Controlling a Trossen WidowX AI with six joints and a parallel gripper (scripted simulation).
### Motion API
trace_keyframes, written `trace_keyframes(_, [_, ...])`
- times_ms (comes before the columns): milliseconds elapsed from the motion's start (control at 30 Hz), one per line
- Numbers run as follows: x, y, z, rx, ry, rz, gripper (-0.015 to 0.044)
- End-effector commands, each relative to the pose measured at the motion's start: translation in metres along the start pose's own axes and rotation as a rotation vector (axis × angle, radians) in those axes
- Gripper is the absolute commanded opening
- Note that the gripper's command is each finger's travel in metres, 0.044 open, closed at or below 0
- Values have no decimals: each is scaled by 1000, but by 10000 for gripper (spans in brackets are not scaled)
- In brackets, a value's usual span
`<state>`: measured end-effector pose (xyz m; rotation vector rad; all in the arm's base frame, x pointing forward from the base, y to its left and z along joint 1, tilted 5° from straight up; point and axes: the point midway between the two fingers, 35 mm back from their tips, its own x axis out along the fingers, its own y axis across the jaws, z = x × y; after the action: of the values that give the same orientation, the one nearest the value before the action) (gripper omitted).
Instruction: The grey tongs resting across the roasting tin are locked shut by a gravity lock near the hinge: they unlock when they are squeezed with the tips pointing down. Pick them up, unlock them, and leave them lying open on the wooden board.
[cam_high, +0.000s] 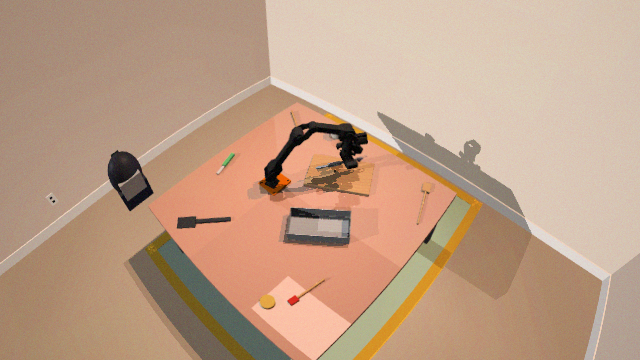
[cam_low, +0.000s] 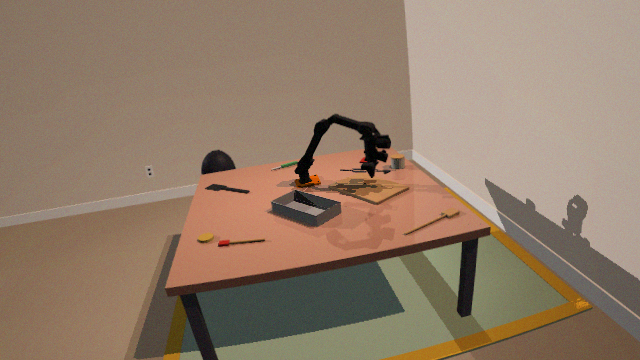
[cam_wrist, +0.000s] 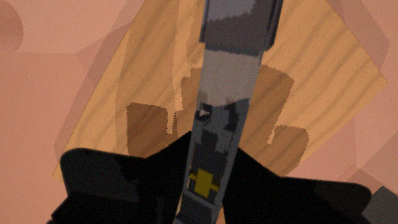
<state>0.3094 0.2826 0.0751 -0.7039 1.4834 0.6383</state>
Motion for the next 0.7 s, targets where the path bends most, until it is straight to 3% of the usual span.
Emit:
trace_keyframes(0, [6, -1, -1, -4, 4, -6, -150])
trace_keyframes(467, [22, -1, -4, -3, 12, -6, -150])
trace_keyframes(667, [21, 0, -4, 1, 13, 0, 7])
